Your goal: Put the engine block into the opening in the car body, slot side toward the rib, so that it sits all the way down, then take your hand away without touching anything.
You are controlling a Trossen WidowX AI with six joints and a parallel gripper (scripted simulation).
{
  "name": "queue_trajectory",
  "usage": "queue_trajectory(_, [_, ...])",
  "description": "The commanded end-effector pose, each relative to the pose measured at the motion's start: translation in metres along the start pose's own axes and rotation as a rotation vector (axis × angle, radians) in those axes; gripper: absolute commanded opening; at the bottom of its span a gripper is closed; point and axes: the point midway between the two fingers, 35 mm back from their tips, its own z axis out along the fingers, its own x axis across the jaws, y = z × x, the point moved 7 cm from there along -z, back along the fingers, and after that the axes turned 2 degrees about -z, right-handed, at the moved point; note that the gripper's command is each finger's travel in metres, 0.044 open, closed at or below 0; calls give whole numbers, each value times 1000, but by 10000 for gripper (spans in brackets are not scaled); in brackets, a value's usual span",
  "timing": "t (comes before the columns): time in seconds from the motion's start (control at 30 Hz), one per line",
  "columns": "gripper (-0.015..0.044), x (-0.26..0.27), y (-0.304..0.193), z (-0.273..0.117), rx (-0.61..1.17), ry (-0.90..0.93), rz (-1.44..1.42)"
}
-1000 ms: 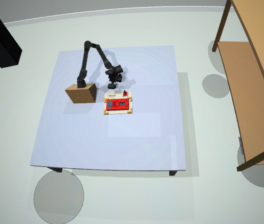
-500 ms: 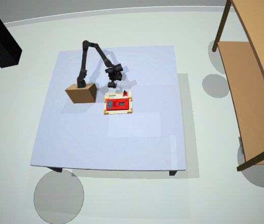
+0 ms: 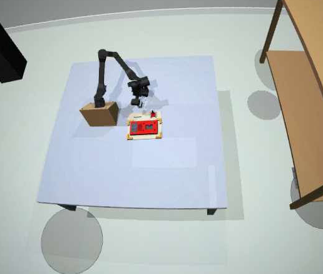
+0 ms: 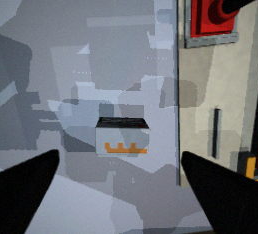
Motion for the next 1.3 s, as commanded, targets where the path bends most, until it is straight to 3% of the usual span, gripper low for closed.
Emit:
queue_trajectory(0.0, [440, -1, -4, 4, 7, 2, 0])
queue_trajectory(1.07, [440, -1, -5, 53, 8, 4, 1])
queue_trajectory(1.27, [282, -1, -5, 53, 8, 4, 1])
